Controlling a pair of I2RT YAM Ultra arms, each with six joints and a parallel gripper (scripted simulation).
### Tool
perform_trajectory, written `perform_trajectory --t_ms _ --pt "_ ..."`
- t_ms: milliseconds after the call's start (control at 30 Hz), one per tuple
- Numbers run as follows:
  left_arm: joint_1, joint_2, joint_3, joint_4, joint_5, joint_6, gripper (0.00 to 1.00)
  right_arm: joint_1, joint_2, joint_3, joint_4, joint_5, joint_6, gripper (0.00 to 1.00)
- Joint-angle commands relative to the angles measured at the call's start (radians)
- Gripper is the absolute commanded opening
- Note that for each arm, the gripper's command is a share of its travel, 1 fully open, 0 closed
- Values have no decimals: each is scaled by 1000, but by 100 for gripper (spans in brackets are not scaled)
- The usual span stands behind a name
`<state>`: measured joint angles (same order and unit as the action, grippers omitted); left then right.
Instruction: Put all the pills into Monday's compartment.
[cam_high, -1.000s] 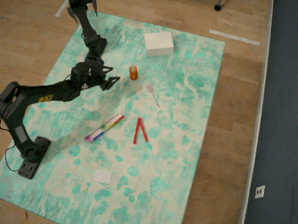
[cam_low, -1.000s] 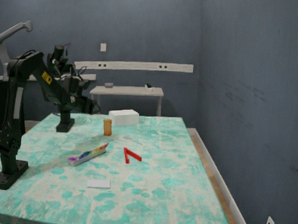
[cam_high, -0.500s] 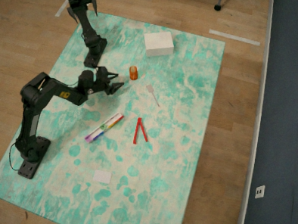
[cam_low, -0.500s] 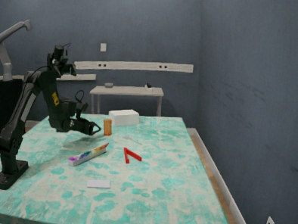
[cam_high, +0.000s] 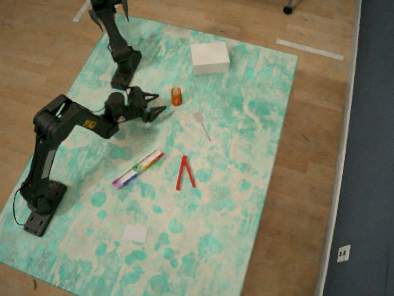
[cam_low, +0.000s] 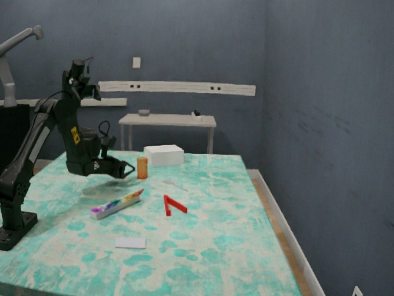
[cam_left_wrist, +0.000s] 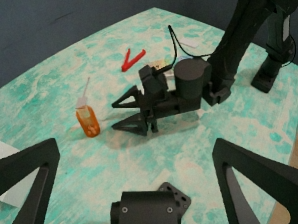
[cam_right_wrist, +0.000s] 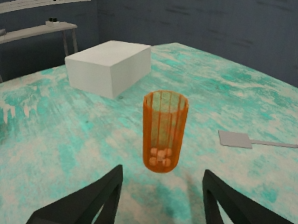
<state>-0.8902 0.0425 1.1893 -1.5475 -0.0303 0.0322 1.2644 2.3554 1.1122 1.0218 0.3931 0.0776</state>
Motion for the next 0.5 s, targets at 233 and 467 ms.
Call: perform_trajectory --t_ms 233,467 --pt "3 23 8 13 1 6 100 -8 -10 49 -15 7 -10 65" --pt "3 23 8 13 1 6 100 -18 8 103 -60 -10 -11 65"
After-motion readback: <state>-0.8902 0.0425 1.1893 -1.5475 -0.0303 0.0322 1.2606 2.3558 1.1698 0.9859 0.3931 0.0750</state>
